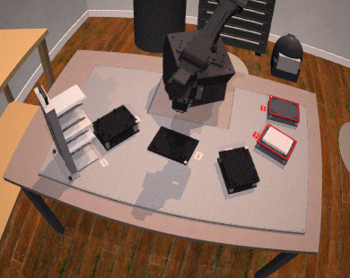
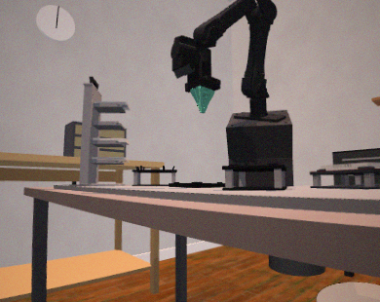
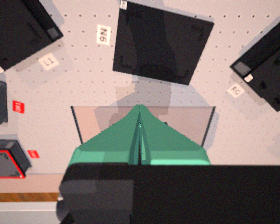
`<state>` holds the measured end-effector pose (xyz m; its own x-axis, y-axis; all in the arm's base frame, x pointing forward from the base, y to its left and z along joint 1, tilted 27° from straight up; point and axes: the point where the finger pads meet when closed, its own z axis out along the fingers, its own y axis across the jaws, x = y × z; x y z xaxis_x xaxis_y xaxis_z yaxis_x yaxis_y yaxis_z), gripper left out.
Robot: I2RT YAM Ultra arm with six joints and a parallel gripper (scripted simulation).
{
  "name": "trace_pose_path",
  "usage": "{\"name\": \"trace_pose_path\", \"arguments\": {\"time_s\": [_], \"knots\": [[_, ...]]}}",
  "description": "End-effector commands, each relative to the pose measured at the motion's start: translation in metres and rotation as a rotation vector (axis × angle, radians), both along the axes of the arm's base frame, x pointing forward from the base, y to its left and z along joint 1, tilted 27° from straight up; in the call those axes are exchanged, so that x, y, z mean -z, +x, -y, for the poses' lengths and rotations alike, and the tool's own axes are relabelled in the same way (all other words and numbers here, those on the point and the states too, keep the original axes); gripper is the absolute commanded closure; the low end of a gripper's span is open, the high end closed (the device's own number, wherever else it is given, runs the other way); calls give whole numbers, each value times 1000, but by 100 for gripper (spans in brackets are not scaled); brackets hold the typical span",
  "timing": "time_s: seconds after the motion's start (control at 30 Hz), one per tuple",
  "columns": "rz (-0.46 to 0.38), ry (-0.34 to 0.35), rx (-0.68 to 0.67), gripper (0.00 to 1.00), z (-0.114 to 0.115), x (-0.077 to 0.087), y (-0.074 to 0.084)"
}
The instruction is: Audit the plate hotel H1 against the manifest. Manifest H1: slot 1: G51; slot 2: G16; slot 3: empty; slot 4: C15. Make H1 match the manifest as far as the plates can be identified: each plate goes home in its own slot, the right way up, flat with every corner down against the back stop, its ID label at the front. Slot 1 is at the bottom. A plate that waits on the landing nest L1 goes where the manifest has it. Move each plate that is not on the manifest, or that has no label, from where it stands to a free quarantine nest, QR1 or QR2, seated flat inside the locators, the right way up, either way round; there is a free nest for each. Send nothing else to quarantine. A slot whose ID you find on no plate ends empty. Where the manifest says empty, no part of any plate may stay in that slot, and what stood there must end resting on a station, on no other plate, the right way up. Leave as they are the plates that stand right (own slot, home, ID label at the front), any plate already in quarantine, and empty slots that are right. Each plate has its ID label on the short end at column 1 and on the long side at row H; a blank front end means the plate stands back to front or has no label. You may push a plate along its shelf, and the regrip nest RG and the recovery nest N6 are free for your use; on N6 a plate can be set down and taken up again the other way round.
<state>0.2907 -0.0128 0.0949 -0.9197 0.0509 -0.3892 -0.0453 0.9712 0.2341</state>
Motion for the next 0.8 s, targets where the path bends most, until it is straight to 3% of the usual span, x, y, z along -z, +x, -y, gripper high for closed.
{"name": "trace_pose_path", "arguments": {"time_s": [0.0, 0.2, 0.77], "knots": [[6, 2, 3, 100, 1, -10, -7], [6, 2, 3, 100, 7, -10, -6], [16, 1, 17, 100, 56, -2, 4]]}}
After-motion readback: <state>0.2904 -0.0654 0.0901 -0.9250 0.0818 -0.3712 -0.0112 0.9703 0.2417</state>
